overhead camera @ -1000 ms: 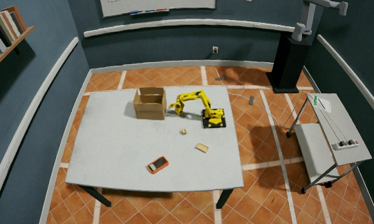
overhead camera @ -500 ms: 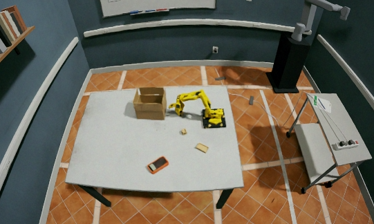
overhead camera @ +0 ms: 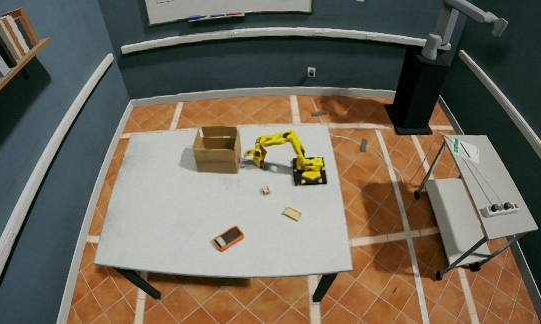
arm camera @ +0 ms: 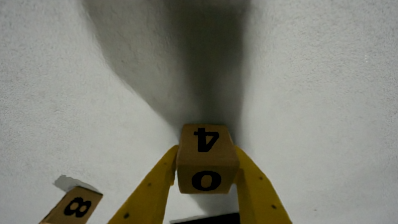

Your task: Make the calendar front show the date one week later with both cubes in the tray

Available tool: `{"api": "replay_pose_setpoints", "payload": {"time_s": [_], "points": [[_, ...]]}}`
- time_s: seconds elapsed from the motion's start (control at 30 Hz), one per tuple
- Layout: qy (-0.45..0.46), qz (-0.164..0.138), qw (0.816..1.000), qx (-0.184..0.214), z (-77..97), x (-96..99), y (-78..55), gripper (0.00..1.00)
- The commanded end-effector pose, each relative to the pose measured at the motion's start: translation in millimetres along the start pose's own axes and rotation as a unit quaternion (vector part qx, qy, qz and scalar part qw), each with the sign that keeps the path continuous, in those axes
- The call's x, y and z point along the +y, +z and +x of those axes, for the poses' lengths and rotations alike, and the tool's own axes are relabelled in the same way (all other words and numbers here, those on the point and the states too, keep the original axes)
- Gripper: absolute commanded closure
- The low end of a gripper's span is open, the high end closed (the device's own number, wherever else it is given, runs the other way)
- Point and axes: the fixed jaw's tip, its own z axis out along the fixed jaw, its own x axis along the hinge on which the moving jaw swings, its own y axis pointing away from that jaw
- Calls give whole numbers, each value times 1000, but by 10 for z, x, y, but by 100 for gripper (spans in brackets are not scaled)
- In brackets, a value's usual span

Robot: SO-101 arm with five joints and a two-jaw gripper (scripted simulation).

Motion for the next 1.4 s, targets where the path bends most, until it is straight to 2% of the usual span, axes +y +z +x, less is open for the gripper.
{"api": "replay_pose_setpoints", "payload": {"time_s": [0.0,0.27,0.5,0.57,0.87,1.2,1.37], "points": [[0,0,1000,3,17,-25,17,100],[0,0,1000,3,8,-22,-43,100],[0,0,1000,3,-6,-16,-231,100],[0,0,1000,3,-6,-16,-231,100],[0,0,1000,3,4,-15,-456,100],[0,0,1000,2,7,-16,-485,100],[-3,-4,1000,-14,-4,-13,-481,100]]}}
